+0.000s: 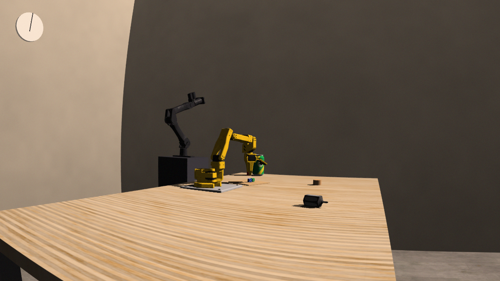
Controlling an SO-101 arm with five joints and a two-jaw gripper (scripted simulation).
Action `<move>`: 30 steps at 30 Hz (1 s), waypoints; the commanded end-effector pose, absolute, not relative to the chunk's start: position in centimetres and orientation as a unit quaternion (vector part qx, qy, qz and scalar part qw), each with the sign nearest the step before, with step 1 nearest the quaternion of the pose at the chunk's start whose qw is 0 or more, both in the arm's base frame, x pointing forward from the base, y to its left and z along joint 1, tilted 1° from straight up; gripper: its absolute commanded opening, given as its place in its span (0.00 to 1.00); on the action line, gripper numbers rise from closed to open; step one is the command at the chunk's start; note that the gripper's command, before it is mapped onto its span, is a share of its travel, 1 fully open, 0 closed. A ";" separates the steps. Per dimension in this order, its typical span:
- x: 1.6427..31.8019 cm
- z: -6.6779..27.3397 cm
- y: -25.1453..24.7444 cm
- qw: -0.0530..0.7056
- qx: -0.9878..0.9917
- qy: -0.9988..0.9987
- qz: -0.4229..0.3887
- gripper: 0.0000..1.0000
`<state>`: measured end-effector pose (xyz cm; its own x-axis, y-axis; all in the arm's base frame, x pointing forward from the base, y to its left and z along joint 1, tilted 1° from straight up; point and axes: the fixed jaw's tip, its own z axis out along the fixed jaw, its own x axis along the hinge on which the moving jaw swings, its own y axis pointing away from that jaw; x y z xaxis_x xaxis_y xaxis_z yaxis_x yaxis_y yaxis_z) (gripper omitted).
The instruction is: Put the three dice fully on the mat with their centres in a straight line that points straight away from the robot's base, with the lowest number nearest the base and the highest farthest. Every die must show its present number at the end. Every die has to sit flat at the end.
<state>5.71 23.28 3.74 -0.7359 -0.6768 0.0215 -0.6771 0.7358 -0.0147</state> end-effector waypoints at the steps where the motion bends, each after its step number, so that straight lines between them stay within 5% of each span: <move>1: 4.5 4.0 23.6 0.003 0.387 -0.922 0.004 0.00; 30: 3.7 4.6 23.6 -0.004 0.403 -0.915 -0.006 0.00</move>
